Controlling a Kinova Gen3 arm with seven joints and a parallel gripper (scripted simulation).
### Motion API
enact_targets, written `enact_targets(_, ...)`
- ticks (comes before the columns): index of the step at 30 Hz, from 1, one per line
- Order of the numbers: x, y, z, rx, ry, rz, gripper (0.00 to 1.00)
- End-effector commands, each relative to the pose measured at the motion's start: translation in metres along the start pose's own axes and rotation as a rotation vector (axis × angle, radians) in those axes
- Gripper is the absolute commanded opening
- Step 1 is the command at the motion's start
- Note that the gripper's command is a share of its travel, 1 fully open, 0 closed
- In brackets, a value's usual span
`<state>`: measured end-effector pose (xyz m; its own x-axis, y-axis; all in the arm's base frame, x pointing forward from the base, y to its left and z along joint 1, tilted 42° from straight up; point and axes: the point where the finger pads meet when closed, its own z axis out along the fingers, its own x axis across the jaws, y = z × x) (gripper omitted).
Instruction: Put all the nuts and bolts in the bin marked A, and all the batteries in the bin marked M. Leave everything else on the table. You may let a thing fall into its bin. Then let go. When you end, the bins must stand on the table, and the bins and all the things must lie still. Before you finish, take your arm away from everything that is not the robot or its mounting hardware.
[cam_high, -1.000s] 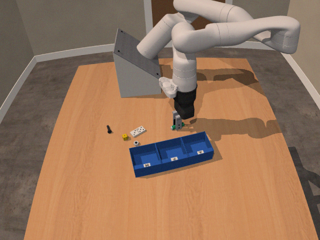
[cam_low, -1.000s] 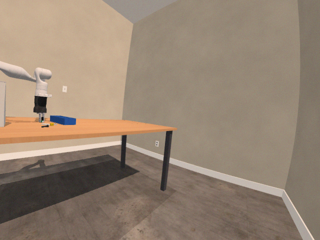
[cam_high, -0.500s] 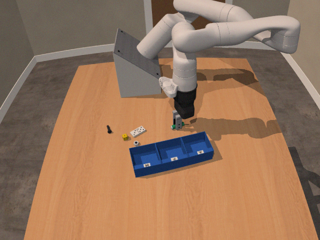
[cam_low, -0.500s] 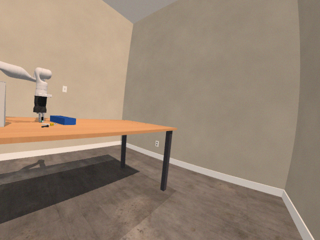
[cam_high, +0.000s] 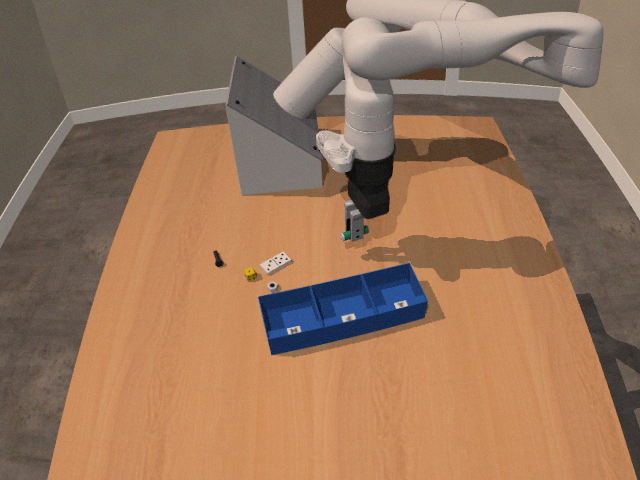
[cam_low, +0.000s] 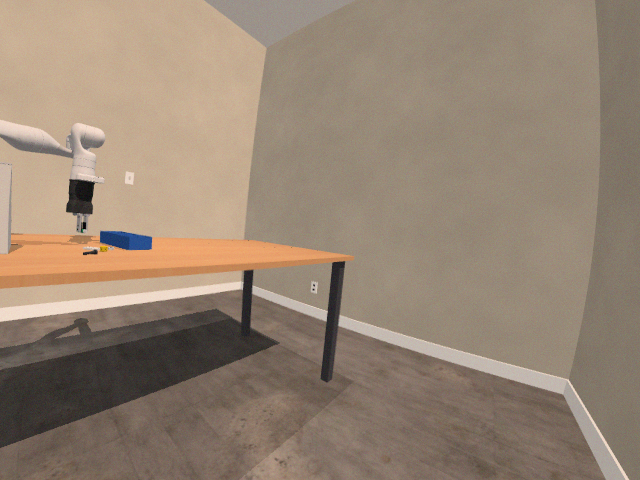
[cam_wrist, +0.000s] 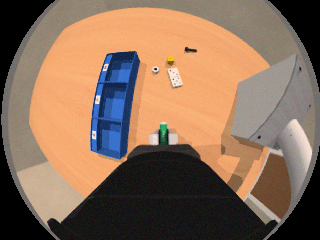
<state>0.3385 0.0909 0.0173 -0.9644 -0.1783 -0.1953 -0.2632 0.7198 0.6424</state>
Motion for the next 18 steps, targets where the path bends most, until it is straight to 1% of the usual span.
enact_targets(1,-0.0052,-0.0003,-0.012,-0.001,-0.013,0.0,0.31)
enact_targets(2,-0.0052,-0.0003,-0.012,-0.001,-0.013,0.0,0.31)
enact_targets(4,-0.0051,-0.0003,-0.0187,-0.001,-0.013,0.0,0.31)
enact_targets(18,-0.0044,-0.0013,-0.0166,0.003,-0.012,-0.005,0.31)
